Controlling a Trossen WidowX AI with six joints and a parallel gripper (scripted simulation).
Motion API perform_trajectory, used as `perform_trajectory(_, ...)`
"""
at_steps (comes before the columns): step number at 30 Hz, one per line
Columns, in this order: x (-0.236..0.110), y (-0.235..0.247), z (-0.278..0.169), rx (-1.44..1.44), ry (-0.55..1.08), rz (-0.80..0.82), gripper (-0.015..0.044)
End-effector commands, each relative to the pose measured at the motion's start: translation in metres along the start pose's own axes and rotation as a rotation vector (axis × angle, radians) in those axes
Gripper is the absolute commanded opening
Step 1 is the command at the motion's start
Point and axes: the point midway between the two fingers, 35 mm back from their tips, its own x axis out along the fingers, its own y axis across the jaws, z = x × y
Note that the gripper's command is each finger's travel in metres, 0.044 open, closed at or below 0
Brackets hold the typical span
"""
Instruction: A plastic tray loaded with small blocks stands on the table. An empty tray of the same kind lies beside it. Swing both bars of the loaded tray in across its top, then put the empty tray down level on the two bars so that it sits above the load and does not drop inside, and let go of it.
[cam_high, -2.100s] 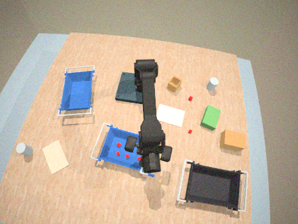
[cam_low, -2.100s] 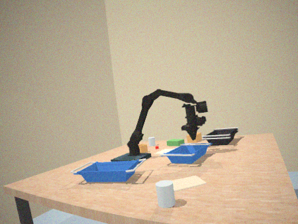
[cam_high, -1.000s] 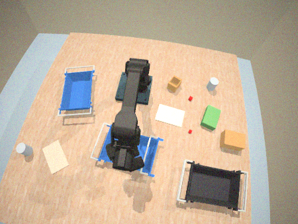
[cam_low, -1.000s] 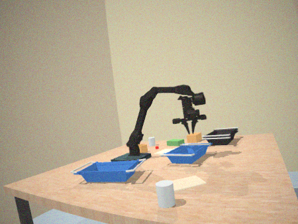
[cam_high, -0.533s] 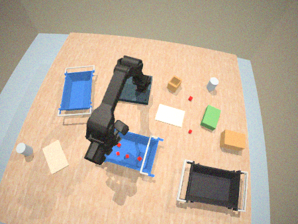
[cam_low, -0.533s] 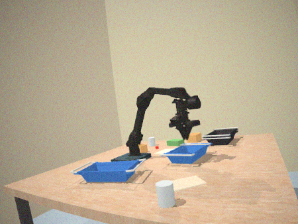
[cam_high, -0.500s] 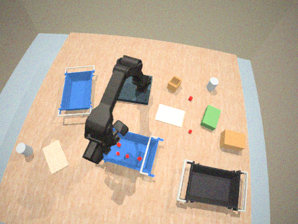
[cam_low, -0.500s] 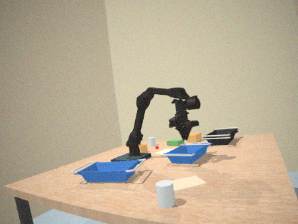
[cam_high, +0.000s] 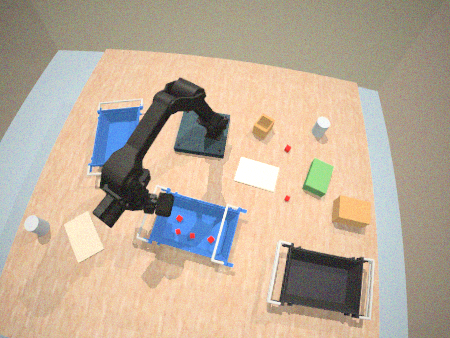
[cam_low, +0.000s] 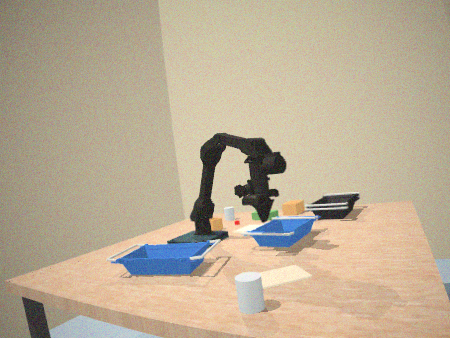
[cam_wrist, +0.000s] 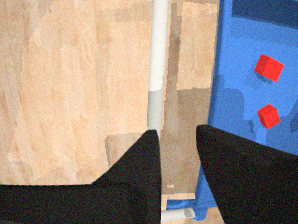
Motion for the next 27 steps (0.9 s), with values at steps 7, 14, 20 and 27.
perform_trajectory(7, 0.005, 0.006, 0.004, 0.126, 0.000, -0.009, 0.0082)
perform_trajectory(14, 0.024, 0.007, 0.003, 0.126, 0.000, -0.009, 0.0082)
perform_trajectory(20, 0.047, 0.006, 0.003, 0.126, 0.000, -0.009, 0.0082)
perform_trajectory(27, 0.064, 0.006, 0.005, 0.126, 0.000, -0.009, 0.0082)
